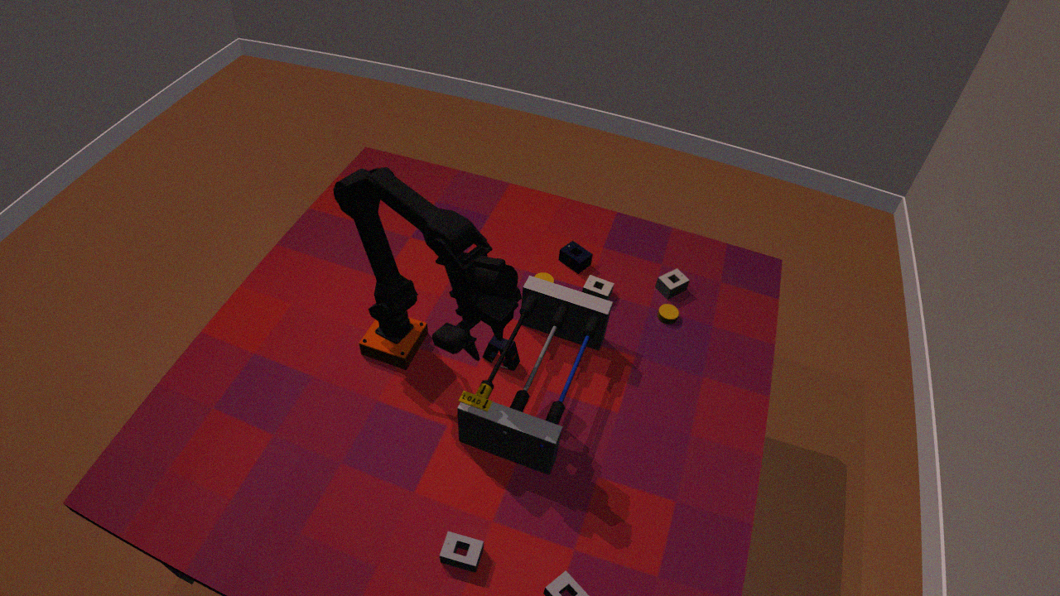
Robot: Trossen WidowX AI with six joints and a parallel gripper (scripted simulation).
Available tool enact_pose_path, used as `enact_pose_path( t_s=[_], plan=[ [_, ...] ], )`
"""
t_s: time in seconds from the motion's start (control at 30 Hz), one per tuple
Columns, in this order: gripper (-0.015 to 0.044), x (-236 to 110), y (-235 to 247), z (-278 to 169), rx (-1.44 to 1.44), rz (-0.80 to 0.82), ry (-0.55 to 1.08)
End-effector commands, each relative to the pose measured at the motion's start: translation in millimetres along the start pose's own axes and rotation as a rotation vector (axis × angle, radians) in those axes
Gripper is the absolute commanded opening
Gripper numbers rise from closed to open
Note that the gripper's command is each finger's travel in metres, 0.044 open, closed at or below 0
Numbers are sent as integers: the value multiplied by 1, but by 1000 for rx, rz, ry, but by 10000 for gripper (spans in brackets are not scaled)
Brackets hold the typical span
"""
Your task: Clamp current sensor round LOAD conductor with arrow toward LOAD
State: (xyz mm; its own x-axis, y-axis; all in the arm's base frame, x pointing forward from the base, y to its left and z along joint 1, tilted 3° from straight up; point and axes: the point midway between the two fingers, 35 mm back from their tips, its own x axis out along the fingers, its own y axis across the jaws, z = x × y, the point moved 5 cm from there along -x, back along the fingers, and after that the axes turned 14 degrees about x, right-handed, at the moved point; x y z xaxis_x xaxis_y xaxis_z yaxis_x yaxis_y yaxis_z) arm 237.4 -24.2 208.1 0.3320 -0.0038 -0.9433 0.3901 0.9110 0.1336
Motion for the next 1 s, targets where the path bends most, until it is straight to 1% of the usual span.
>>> enact_pose_path(
  t_s=[0.0, 0.13, 0.2, 0.47, 0.97],
  plan=[
    [285, 18, 33, -39, -117, 26, 55],
    [285, 29, 55, -76, -225, 48, 98],
    [285, 31, 58, -83, -244, 51, 104],
    [285, 34, 58, -83, -244, 51, 104],
    [285, 58, 60, -84, -244, 51, 104]
  ],
)
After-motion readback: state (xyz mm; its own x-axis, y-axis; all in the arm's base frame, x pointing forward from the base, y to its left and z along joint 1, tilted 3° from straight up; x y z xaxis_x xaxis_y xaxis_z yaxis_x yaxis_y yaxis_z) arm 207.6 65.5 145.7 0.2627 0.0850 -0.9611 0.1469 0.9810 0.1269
